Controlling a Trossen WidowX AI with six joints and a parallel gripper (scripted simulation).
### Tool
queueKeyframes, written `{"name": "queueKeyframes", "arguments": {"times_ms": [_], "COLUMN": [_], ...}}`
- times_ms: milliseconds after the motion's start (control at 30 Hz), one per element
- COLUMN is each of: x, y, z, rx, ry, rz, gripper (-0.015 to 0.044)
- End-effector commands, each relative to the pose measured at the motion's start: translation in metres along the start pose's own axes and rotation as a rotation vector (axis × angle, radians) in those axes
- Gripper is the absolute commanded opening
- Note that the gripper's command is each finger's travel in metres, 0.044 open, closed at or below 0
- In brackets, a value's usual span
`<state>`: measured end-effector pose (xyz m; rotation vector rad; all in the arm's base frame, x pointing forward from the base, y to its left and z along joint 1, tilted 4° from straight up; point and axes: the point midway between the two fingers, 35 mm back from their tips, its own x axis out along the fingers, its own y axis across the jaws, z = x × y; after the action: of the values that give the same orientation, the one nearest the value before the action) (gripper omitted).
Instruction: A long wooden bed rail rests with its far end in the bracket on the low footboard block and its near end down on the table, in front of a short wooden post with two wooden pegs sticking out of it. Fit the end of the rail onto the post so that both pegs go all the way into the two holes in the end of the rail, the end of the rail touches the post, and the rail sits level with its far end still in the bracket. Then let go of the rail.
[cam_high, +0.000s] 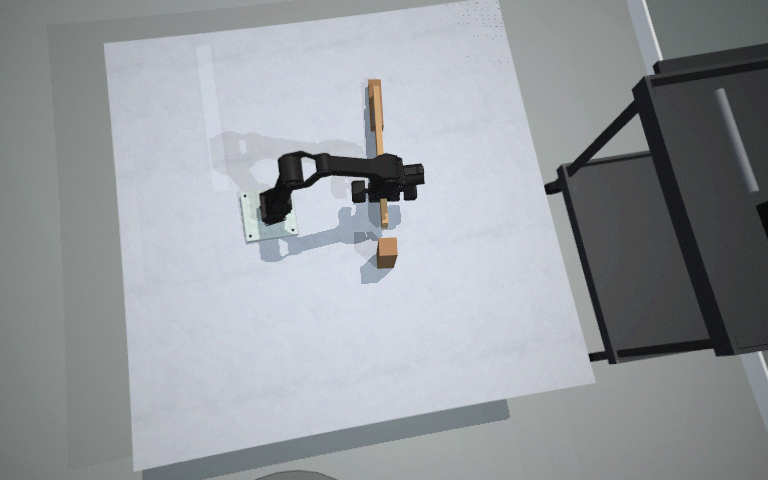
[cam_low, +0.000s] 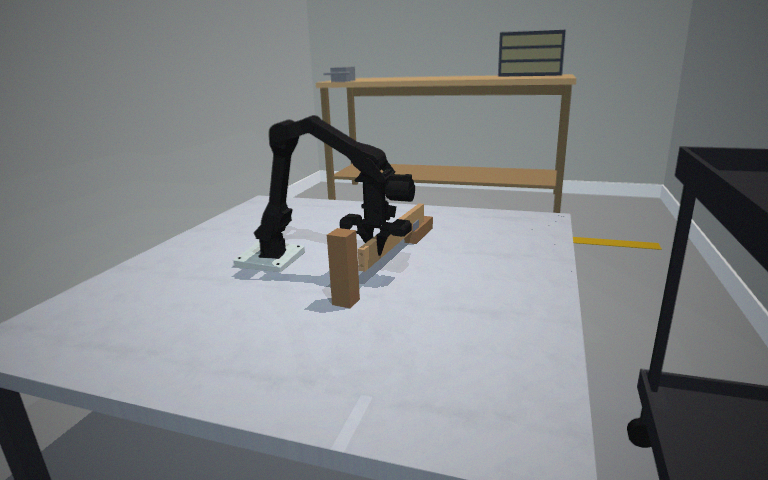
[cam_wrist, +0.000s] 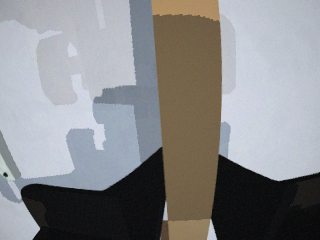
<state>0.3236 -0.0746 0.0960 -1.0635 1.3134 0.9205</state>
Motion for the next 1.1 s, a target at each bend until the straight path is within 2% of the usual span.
{"name": "queueKeyframes", "arguments": {"times_ms": [0, 1067], "x": [-0.0017, -0.002], "y": [0.0005, 0.0009], "z": [0.0002, 0.0002], "rx": [0.002, 0.002], "ry": [-0.002, -0.002], "rz": [-0.002, -0.002], "gripper": [0.0, 0.0]}}
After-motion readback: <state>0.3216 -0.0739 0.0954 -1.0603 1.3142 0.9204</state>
